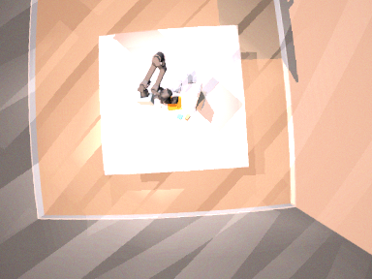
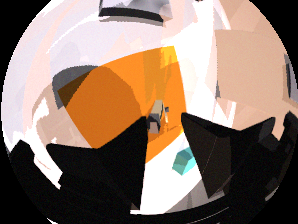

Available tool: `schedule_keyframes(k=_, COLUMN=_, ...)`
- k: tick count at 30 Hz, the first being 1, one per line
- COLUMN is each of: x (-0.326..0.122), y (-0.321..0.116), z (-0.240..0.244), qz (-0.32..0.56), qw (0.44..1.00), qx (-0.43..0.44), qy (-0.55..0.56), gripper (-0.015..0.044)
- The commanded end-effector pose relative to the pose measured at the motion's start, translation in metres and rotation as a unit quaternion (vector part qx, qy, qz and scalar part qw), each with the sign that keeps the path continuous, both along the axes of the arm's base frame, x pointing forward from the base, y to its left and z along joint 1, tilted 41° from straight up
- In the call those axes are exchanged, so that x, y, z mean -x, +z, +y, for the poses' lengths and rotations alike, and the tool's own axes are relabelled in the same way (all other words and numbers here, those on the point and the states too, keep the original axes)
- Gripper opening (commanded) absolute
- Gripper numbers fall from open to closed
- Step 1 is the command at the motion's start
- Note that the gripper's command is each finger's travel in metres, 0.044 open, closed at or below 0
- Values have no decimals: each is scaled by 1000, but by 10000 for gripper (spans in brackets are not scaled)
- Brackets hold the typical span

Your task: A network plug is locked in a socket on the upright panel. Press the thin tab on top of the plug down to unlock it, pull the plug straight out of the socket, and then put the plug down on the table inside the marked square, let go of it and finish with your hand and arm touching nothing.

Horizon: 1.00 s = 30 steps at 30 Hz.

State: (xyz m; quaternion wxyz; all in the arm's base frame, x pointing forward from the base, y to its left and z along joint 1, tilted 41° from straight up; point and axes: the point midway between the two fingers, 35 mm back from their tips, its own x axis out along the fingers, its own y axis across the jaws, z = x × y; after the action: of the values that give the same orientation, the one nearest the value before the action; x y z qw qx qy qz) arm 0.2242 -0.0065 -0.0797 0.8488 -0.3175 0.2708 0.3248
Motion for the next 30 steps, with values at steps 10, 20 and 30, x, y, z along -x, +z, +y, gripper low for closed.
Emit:
schedule_keyframes(k=10, x=4, y=4, z=-3, qz=0, qw=1000, qx=1, qy=1, gripper=156)
schedule_keyframes(k=20, x=7, y=8, z=-6, qz=1, qw=1000, qx=1, qy=1, gripper=156)
schedule_keyframes(k=30, x=11, y=12, z=-8, qz=1, qw=1000, qx=1, qy=0, gripper=156)
